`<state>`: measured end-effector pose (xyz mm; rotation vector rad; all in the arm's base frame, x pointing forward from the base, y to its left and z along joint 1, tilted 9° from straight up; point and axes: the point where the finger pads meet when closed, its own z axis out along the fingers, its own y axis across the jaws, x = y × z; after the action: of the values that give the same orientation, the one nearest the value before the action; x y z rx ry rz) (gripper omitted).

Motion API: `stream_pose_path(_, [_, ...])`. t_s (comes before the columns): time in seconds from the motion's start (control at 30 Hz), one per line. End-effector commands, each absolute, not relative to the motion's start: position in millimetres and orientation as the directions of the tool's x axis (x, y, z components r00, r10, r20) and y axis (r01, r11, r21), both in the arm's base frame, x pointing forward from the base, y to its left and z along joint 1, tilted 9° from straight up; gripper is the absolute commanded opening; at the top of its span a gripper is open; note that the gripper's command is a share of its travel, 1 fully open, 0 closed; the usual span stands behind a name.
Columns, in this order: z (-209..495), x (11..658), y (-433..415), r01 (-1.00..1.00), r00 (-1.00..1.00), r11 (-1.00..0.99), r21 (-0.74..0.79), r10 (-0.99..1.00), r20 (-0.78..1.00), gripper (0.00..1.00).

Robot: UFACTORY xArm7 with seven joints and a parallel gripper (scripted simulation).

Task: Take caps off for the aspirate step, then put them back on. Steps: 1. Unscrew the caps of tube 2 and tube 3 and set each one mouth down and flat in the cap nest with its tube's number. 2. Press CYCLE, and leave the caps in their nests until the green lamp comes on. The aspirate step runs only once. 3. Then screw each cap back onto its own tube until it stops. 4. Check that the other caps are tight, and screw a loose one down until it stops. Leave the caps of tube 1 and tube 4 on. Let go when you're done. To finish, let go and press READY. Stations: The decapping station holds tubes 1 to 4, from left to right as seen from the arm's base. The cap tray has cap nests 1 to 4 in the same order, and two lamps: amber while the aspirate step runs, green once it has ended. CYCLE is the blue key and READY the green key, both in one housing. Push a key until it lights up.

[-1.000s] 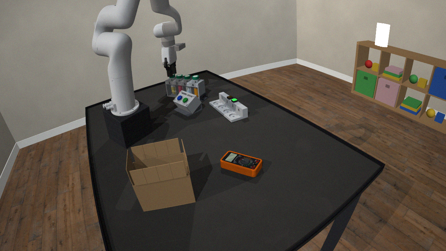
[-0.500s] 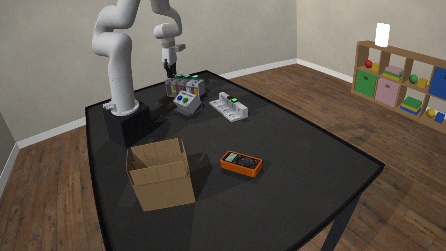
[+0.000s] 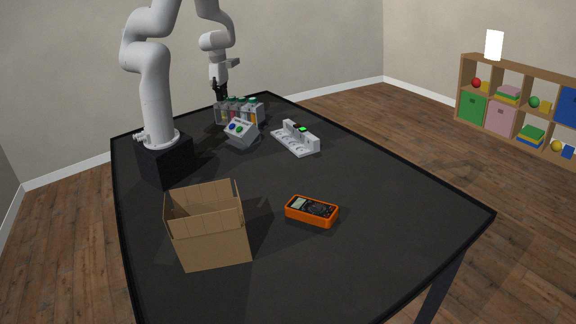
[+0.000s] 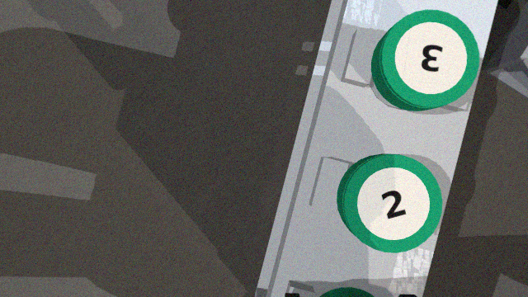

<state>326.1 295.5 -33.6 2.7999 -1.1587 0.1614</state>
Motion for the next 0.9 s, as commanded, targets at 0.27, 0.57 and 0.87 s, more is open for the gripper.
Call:
stream_pose_path(0.27, [-32.4,327.2,297.1,-0.708,0.704,-0.704,0.054,-0.697,0.138,0.00])
stream_pose_path(0.57, [-32.4,327.2,297.1,-0.799,0.598,-0.600,0.034,-0.788,0.145,0.00])
stream_pose_path(0.87, [-32.4,327.2,297.1,-0.893,0.445,-0.449,0.007,-0.883,0.148,0.00])
